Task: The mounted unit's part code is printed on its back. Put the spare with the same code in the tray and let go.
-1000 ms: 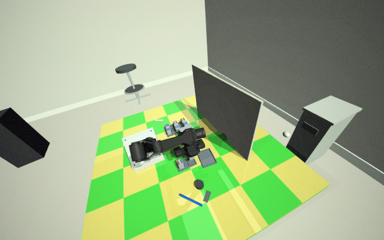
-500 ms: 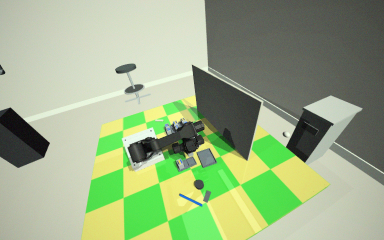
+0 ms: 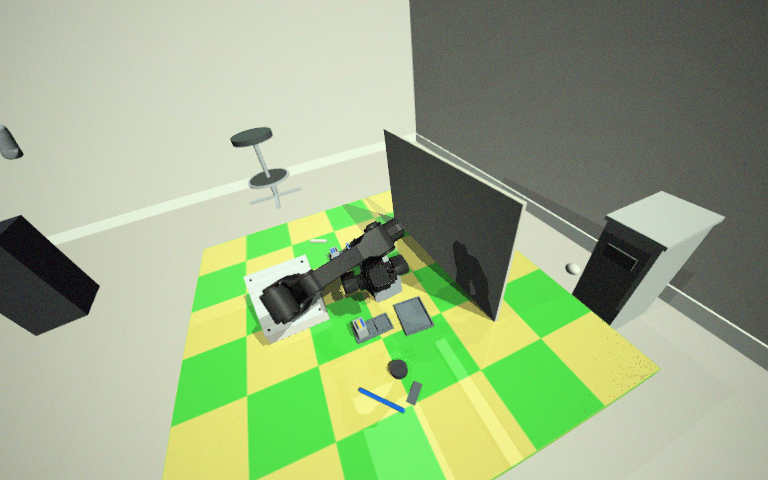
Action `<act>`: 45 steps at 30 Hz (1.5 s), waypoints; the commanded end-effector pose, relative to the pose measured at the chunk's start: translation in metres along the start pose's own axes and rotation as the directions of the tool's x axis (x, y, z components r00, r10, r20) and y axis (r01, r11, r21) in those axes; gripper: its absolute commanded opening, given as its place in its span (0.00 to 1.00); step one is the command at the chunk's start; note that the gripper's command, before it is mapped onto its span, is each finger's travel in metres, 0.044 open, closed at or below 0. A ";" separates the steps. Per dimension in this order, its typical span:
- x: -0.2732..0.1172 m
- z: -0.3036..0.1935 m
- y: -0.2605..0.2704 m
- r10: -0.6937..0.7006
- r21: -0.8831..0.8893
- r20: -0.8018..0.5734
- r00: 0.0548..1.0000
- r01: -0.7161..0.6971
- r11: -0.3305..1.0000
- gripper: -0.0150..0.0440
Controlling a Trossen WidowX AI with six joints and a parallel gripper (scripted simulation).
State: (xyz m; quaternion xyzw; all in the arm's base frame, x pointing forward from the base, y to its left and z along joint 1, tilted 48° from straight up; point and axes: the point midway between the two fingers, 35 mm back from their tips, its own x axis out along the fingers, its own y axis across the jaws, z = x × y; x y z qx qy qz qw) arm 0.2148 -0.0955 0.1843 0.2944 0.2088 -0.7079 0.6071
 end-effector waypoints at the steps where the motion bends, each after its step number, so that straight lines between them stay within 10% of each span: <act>1: -0.004 0.000 0.005 -0.003 0.003 -0.003 1.000 0.003 1.000 0.25; 45: 0.010 0.009 0.104 0.002 0.009 -0.007 1.000 -0.002 1.000 0.25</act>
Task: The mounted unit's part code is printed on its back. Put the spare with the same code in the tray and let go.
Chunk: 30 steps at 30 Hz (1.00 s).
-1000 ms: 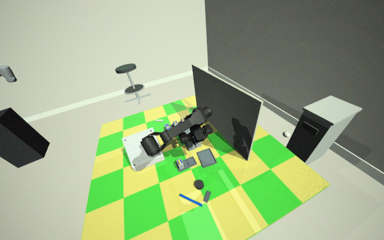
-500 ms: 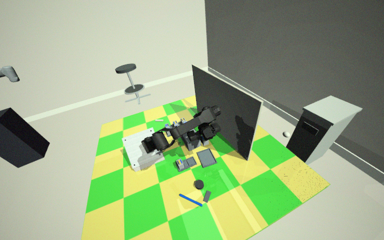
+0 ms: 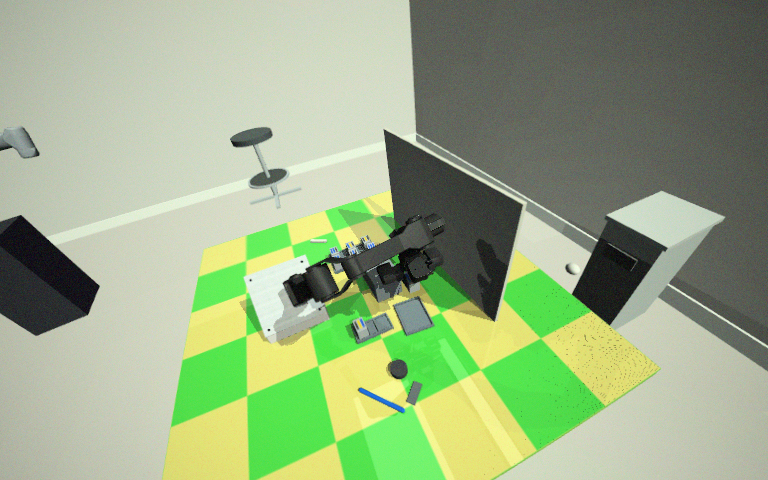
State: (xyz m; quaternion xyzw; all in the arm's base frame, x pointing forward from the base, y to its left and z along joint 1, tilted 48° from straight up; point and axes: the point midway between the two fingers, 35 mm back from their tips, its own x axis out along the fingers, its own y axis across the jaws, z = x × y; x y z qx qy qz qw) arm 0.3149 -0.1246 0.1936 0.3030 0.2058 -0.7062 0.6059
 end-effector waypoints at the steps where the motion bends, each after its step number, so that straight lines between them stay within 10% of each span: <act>1: 0.005 -0.001 0.000 -0.004 -0.006 0.003 1.000 0.004 1.000 0.25; 30: 0.031 -0.002 0.004 -0.004 -0.005 -0.003 1.000 0.004 1.000 0.25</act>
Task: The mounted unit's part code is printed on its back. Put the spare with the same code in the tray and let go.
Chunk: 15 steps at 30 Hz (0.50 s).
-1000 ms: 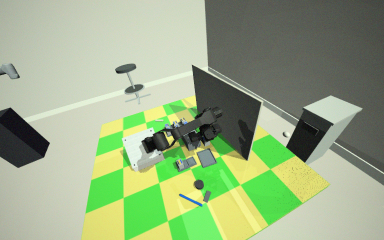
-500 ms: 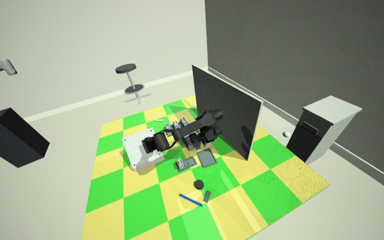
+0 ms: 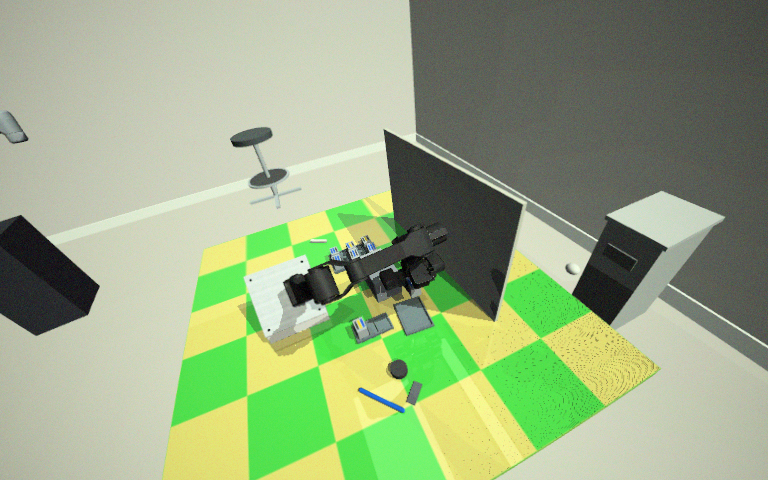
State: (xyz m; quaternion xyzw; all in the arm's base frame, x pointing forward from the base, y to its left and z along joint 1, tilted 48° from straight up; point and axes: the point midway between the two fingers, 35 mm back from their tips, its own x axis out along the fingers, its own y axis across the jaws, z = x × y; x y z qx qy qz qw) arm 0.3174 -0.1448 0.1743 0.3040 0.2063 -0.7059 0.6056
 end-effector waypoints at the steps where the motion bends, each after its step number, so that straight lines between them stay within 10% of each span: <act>1: 0.005 -0.001 -0.001 -0.004 -0.005 0.000 1.000 0.004 1.000 0.25; 15: 0.018 -0.001 0.000 -0.004 -0.005 -0.001 1.000 0.004 1.000 0.25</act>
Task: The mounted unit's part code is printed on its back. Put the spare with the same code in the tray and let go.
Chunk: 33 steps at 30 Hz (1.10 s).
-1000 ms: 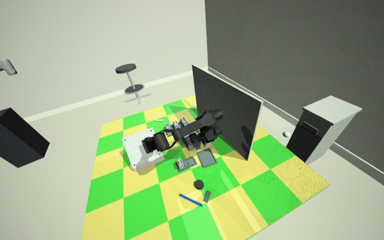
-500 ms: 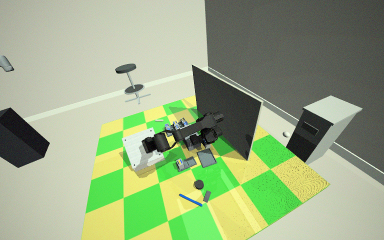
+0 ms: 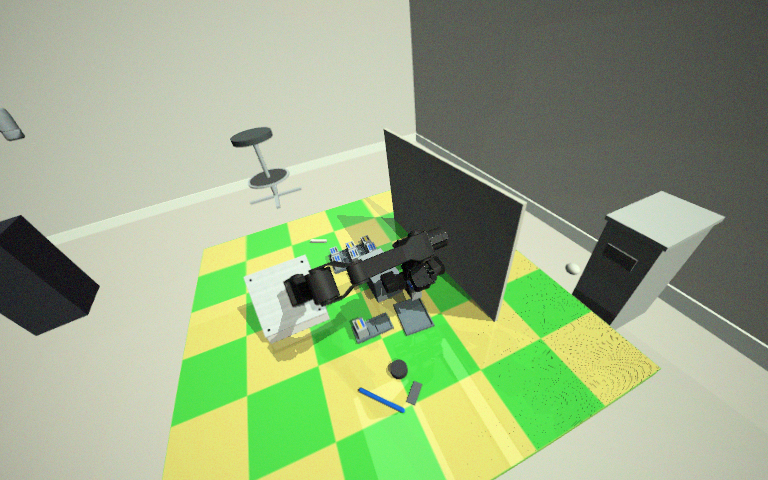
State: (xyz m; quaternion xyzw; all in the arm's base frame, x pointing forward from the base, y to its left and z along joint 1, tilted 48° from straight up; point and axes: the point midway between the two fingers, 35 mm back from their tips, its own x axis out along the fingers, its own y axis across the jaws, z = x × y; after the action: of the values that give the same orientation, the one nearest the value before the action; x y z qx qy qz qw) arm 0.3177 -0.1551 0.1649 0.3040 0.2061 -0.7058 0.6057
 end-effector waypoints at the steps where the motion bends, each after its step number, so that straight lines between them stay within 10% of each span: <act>1: 0.005 -0.001 -0.001 -0.004 -0.005 -0.002 1.000 0.004 1.000 0.25; 33: 0.034 0.000 -0.001 -0.003 -0.004 -0.001 1.000 0.003 1.000 0.25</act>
State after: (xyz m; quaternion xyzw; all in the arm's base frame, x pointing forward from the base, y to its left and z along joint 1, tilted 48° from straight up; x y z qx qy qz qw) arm 0.3158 -0.1780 0.1452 0.3030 0.2047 -0.7062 0.6062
